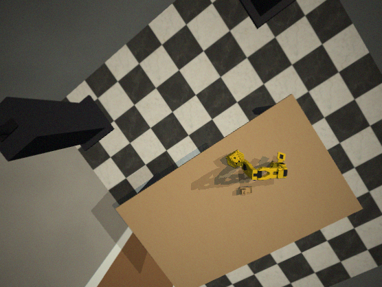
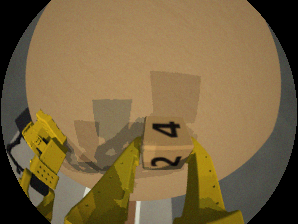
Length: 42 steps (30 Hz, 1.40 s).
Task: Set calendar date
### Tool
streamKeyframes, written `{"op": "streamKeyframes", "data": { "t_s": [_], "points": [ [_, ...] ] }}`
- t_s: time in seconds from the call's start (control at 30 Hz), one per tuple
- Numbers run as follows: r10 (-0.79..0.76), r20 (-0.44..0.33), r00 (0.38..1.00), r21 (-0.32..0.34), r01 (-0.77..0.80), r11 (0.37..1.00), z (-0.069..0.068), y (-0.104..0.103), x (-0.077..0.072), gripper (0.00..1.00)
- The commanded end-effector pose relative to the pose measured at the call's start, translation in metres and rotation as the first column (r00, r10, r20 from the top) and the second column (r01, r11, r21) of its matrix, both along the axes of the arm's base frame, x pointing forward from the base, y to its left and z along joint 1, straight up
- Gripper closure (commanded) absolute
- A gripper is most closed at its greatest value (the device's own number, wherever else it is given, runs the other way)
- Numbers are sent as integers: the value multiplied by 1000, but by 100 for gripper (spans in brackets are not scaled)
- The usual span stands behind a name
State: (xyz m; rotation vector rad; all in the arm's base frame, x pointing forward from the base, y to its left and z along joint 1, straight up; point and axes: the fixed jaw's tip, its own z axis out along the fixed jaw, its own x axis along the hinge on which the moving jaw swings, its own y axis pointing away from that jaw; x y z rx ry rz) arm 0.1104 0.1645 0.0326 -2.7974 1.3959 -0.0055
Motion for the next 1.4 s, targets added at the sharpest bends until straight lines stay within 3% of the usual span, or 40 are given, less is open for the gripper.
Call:
{"op": "streamKeyframes", "data": {
  "t_s": [0.0,1.37],
  "points": [
    [-2,15,1000,25,2,1000,0,4,1,100],
    [-2,15,1000,25,2,1000,-13,4,1,100]
  ]
}}
